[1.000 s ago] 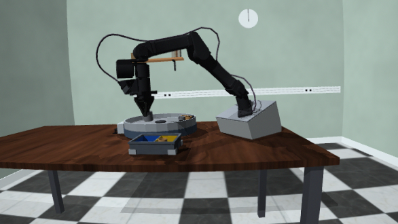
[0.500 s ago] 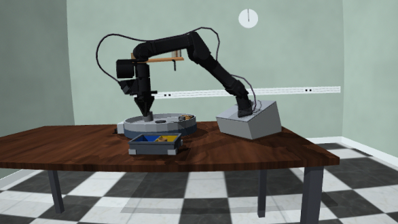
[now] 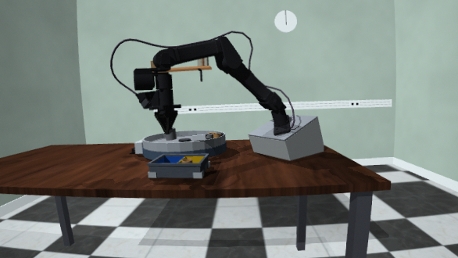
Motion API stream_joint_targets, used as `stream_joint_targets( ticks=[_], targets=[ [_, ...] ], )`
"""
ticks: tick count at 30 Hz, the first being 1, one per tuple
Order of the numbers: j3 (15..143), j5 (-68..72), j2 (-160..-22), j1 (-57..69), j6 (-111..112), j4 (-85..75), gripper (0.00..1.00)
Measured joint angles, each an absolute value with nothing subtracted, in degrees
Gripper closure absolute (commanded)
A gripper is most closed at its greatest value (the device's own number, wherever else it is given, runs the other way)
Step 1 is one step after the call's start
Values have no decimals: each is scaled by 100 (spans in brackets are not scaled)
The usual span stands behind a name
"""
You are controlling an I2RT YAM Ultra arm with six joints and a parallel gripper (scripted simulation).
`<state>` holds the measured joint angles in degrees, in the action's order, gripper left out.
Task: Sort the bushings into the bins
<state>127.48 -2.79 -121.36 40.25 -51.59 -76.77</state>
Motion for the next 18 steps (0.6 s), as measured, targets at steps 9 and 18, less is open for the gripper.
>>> stream_joint_targets(
  ticks=[9, 18],
  targets=[
    [12748, -279, -12136, 4025, -5159, -7677, 100],
    [12396, -274, -12134, 4029, -5170, -7487, 100]
  ],
)
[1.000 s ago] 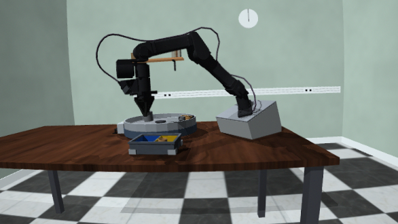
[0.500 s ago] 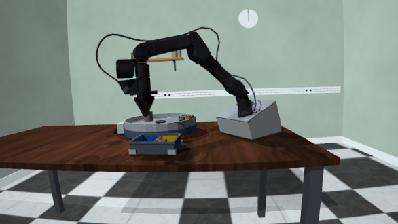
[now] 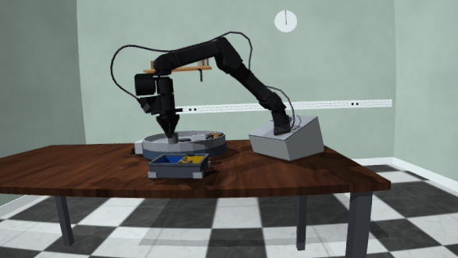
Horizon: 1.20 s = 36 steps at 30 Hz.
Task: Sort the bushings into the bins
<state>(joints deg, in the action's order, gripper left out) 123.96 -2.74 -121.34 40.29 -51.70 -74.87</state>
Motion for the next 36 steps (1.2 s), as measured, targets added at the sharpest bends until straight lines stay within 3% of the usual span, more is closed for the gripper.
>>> stream_joint_targets(
  ticks=[12, 36],
  targets=[
    [11544, -266, -12372, 4062, -5196, -6641, 100],
    [11550, -266, -12311, 4062, -5199, -6355, 100]
  ],
)
